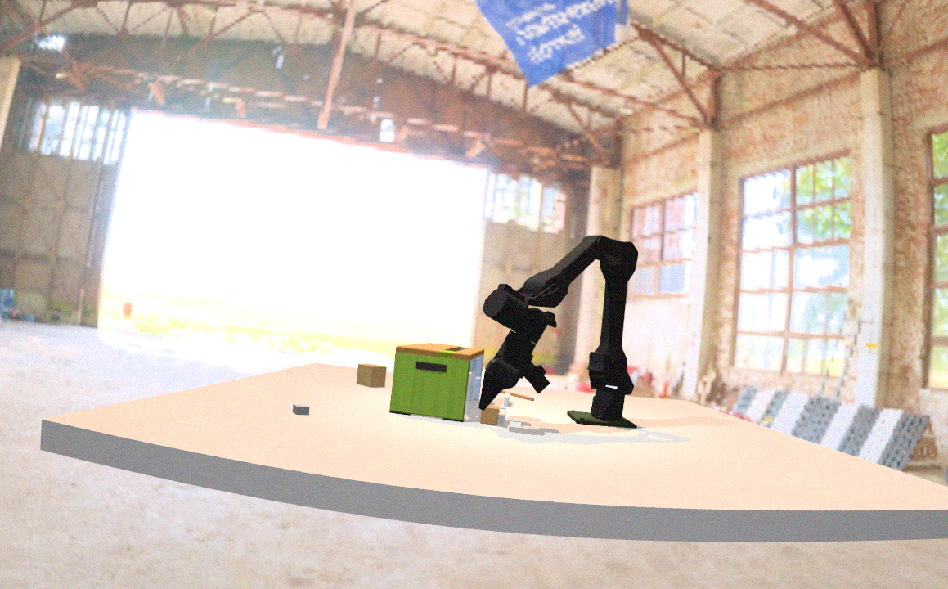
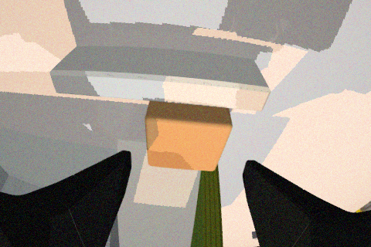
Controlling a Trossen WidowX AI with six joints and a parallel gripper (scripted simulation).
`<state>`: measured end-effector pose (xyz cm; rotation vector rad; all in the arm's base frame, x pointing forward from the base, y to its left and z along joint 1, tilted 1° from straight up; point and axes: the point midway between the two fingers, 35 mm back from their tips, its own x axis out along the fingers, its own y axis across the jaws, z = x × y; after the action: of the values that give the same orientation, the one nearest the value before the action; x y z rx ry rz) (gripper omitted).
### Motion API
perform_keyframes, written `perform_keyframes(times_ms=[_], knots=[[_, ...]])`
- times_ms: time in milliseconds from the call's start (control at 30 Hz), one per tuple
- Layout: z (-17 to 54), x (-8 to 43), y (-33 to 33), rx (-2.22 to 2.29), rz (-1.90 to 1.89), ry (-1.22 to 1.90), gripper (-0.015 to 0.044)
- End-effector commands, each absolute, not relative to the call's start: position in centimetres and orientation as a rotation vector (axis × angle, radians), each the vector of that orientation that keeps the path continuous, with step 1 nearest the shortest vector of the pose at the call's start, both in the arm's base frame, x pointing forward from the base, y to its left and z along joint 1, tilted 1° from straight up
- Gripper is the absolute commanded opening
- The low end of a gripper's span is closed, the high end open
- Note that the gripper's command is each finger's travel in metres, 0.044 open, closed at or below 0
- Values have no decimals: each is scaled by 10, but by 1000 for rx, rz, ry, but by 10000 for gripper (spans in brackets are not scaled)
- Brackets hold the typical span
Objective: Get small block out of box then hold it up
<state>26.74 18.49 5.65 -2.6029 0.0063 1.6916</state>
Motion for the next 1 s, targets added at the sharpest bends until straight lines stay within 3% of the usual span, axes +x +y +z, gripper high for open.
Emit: perform_keyframes(times_ms=[0, 333, 600, 700, 767, 967], knots=[[48, 266, 183, -2602, 1692, 17, 285], [35, 265, 183, -2602, 1693, 17, 285], [35, 265, 183, -2602, 1693, 17, 75], [35, 265, 183, -2602, 1693, 17, 55], [39, 265, 183, -2602, 1693, 16, 3], [76, 267, 184, -2604, 1693, 12, 0]])
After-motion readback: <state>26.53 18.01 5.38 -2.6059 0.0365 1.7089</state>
